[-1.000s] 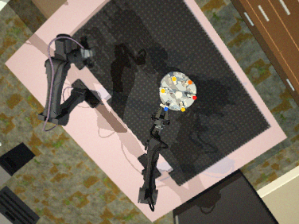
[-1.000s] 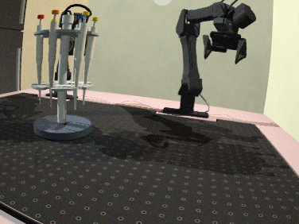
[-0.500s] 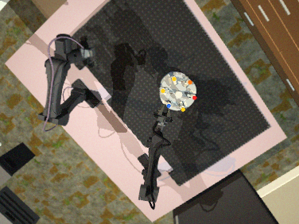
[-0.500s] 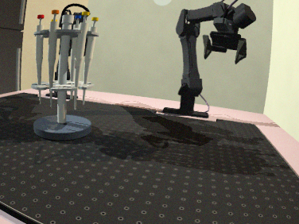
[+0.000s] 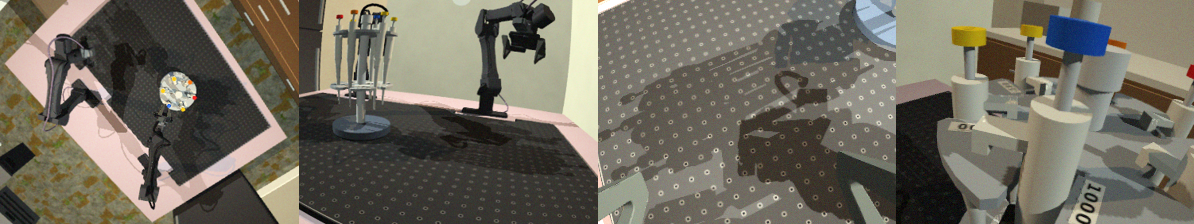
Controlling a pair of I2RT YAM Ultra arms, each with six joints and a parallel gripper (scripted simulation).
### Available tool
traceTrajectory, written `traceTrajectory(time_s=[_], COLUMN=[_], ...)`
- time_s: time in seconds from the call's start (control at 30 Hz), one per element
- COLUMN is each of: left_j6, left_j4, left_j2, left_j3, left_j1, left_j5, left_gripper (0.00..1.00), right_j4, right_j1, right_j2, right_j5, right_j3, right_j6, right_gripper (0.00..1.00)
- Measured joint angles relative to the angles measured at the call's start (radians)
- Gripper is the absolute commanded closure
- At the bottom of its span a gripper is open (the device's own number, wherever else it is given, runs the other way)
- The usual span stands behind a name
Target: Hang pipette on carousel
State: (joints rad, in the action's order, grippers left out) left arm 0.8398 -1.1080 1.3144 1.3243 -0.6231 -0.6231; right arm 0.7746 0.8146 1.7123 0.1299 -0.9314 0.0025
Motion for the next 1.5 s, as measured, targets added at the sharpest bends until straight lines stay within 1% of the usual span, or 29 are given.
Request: traceTrajectory(time_s=[1.03,1.1,1.23,1.3,1.5], left_j6=[0.000,0.000,0.000,0.000,0.000], left_j4=[0.000,0.000,0.000,0.000,0.000], left_j2=[0.000,0.000,0.000,0.000,0.000], left_j3=[0.000,0.000,0.000,0.000,0.000], left_j1=[0.000,0.000,0.000,0.000,0.000], left_j5=[0.000,0.000,0.000,0.000,0.000], left_gripper=[0.00,0.00,0.00,0.00,0.00], right_j4=[0.000,-0.010,-0.048,-0.062,-0.069], right_j1=[0.000,0.007,0.058,0.079,0.090], right_j2=[0.000,0.000,0.009,0.015,0.014], right_j5=[0.000,0.024,0.150,0.193,0.245], right_j3=[0.000,-0.005,-0.034,-0.048,-0.052], right_j6=[0.000,0.000,0.000,0.000,0.000], right_gripper=[0.88,0.88,0.88,0.88,0.88])
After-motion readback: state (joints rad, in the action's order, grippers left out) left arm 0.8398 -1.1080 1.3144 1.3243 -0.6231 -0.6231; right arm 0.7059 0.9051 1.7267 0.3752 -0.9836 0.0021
